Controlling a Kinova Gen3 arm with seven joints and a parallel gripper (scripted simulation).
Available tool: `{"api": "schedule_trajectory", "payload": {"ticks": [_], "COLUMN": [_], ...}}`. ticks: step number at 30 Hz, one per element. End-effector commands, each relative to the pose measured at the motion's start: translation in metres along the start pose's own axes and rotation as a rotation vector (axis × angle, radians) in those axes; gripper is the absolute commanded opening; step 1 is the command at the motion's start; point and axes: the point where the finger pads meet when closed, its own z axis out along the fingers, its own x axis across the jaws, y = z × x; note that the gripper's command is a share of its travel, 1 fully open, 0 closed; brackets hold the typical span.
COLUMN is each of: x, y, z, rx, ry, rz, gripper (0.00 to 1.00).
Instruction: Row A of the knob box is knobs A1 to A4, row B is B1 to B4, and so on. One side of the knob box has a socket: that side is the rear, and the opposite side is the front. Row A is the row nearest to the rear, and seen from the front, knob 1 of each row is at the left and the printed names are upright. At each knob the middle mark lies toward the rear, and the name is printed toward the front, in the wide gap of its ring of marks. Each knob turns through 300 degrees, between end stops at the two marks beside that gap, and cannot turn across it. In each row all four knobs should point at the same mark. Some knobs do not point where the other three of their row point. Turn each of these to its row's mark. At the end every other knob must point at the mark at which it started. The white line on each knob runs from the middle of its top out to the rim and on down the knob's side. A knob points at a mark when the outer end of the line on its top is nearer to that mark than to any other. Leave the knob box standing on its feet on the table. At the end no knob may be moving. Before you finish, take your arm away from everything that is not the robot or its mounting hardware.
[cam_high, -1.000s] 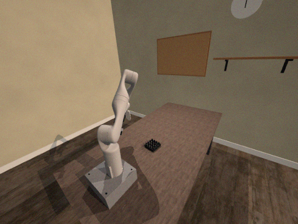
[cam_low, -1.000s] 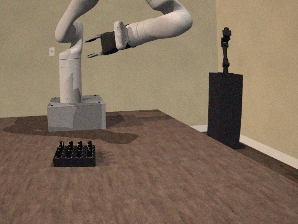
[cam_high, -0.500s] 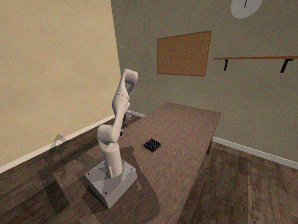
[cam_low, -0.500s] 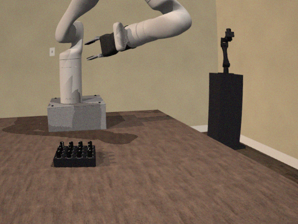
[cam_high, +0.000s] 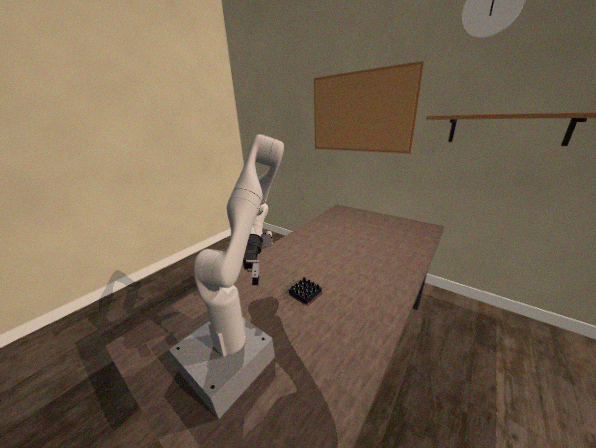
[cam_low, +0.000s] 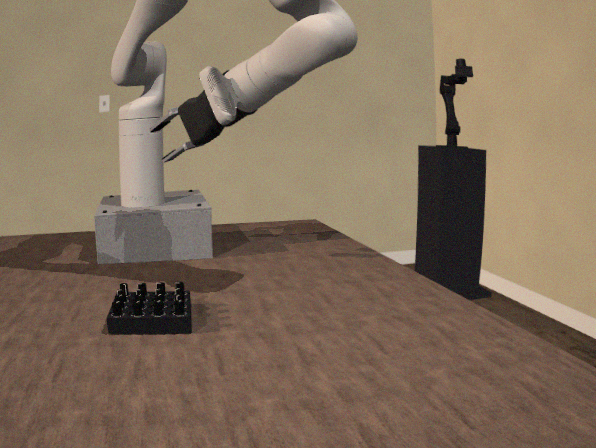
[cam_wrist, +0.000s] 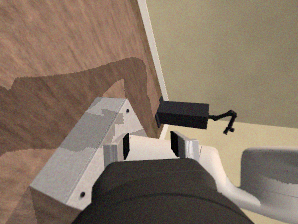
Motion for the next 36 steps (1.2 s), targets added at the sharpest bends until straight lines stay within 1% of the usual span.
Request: {"api": "schedule_trajectory", "payload": {"ticks": [1,7,9,15,16,17,27,28,34,35,36], "x": [-0.011,-0.056,-0.056,-0.099,-0.099,-0.106,-0.106,-0.112,-0.112,-0.117,-0.117], "y": [-0.019,-0.065,-0.065,-0.111,-0.111,-0.118,-0.118,-0.125,-0.125,-0.132,-0.132], "z": [0.007,0.013,0.013,0.007,0.007,0.005,0.005,0.003,0.003,0.0,0.0], "rx": [-0.013,0.036,0.036,0.127,0.127,0.145,0.145,0.164,0.164,0.184,0.184], "ry": [-0.073,-0.278,-0.278,-0.494,-0.494,-0.528,-0.528,-0.562,-0.562,-0.595,-0.595], "rz": [-0.014,-0.113,-0.113,-0.232,-0.232,-0.253,-0.253,-0.274,-0.274,-0.295,-0.295], "gripper": [1.0,1.0,1.0,1.0,1.0,1.0,1.0,1.0,1.0,1.0,1.0]}}
